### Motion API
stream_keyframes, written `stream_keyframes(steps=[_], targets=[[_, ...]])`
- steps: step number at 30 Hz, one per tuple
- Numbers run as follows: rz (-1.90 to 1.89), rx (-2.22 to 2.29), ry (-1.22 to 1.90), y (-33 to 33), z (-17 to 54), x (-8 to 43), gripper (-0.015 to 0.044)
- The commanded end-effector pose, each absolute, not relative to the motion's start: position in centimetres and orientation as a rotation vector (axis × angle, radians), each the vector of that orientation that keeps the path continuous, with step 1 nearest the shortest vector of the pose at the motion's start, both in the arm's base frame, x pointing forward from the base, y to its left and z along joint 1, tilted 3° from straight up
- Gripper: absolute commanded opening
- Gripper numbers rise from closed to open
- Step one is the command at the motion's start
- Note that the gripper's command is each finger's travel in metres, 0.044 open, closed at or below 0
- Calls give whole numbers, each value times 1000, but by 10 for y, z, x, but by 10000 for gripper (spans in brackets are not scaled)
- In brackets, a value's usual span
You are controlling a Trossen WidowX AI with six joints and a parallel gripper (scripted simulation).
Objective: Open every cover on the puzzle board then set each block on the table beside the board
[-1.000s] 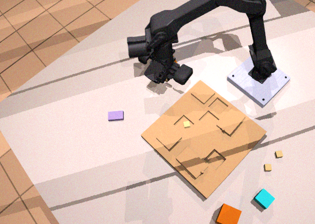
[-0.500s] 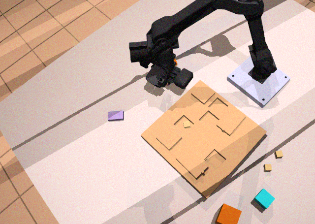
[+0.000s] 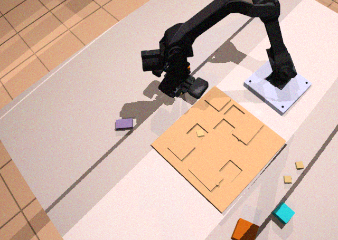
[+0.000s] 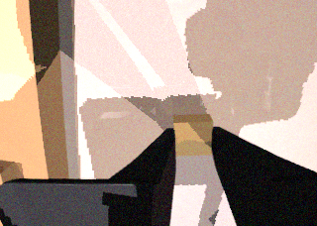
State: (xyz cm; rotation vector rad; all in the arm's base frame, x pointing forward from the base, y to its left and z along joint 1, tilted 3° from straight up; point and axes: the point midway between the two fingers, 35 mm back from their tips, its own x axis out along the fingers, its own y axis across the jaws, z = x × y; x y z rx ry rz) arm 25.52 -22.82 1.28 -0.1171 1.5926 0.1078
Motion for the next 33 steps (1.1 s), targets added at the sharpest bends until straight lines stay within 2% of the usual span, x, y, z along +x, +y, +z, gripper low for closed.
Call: stream_keyframes(steps=[1, 15, 33], targets=[[111, -118, 1597, -228, 9, 254, 80], [108, -117, 1593, -228, 14, 255, 440], [110, -118, 1596, -229, 70, 258, 440]])
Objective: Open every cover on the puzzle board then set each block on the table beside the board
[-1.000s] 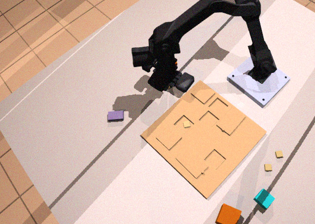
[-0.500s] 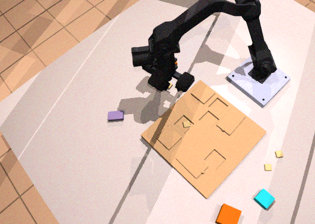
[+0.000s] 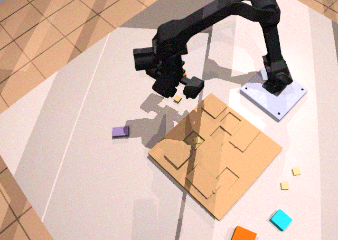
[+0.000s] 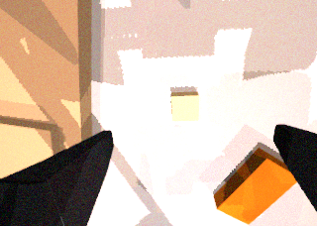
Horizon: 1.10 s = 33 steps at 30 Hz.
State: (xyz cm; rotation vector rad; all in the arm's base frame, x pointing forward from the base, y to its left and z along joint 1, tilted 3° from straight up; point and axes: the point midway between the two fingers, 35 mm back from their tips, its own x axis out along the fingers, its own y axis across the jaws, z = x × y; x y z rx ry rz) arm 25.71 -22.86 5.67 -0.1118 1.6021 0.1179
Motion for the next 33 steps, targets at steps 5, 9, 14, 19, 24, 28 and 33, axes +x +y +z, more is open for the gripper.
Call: stream_keyframes(steps=[5, 9, 14, 19, 24, 28, 33], targets=[[111, -118, 1597, -228, 86, 257, 440], [108, -115, 1597, -227, 88, 257, 414], [20, -28, 1597, -207, 88, 274, 282], [-79, 72, 1593, -182, 87, 290, 151], [-171, 162, 1587, -156, 88, 305, 20], [-246, 237, 1579, -135, 87, 314, 0], [-331, 325, 1569, -109, 87, 323, 0]])
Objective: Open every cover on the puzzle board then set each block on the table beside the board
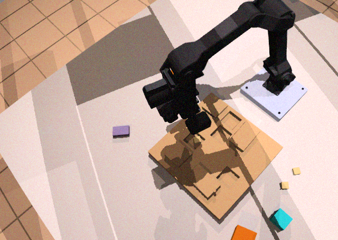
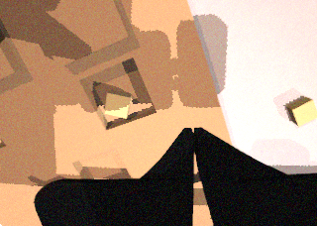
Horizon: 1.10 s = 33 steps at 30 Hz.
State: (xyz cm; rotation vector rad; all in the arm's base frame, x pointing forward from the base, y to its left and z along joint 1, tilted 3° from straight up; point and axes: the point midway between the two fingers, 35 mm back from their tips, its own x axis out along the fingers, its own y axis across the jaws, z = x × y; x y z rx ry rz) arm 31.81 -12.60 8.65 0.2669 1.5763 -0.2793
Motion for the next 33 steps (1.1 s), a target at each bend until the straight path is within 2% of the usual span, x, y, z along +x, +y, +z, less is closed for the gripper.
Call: stream_keyframes(steps=[1, 9, 33], targets=[[-349, 343, 1566, -104, 87, 325, 0], [-485, 488, 1539, -70, 86, 334, 0], [-488, 491, 1538, -69, 35, 333, 0]])
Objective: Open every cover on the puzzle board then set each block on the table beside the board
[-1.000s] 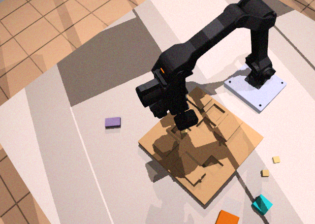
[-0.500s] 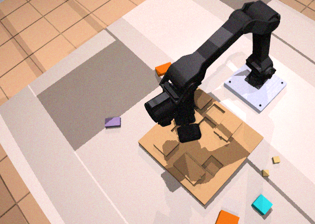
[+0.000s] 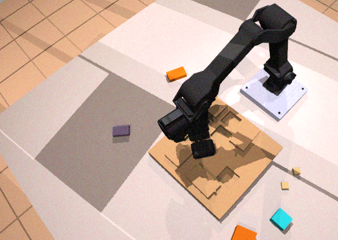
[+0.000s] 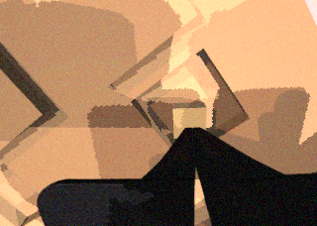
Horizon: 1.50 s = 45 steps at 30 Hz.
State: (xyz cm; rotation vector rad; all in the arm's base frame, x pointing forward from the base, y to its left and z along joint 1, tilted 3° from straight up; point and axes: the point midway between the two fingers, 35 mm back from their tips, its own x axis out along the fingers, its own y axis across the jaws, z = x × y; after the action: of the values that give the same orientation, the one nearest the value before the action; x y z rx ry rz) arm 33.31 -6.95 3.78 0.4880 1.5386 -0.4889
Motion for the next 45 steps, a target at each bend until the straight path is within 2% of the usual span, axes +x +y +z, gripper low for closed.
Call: stream_keyframes(steps=[1, 33, 40, 45], targets=[[-488, 491, 1538, -70, 34, 333, 0], [-501, 503, 1534, -79, 21, 343, 0], [-726, 723, 1469, -78, 23, 343, 0], [-1073, 1061, 1317, -77, 27, 342, 0]])
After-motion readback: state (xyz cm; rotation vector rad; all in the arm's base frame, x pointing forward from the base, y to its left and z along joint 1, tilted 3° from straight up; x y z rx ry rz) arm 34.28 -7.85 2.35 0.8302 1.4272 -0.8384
